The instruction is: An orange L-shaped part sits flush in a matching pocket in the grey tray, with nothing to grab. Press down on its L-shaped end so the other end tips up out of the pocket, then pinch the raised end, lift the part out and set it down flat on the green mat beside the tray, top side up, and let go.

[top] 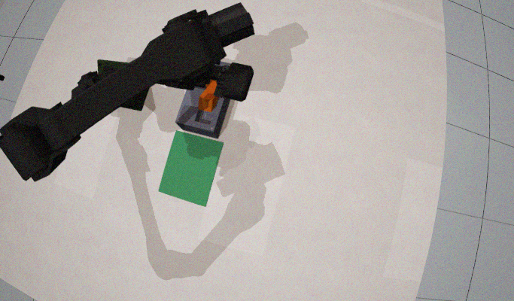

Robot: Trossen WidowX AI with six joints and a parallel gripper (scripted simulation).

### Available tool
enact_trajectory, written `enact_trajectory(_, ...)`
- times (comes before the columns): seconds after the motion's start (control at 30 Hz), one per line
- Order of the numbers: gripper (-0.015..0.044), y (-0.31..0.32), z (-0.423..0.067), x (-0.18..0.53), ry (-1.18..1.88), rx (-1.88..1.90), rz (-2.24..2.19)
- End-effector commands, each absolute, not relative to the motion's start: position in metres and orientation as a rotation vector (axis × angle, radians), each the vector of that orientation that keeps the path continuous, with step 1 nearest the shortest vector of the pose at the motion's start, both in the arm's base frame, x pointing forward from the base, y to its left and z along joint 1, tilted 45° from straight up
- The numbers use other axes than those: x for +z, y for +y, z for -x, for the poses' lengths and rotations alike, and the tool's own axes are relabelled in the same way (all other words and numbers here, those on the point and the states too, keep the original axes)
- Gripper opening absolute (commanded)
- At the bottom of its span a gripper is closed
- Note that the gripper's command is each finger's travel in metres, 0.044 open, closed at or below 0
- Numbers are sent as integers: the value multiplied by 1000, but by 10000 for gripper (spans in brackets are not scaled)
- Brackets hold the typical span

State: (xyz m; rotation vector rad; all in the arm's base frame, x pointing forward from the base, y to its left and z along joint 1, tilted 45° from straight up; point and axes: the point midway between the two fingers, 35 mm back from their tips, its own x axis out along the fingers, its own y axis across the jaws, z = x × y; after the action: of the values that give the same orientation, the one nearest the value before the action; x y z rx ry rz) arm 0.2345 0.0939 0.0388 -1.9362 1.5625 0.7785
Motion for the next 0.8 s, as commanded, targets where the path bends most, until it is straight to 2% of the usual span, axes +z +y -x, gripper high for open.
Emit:
enact_trajectory(0.0,280,88,-235,34,1570,779,1939)
enact_trajectory(0.77,280,62,-241,8,1571,776,1941)
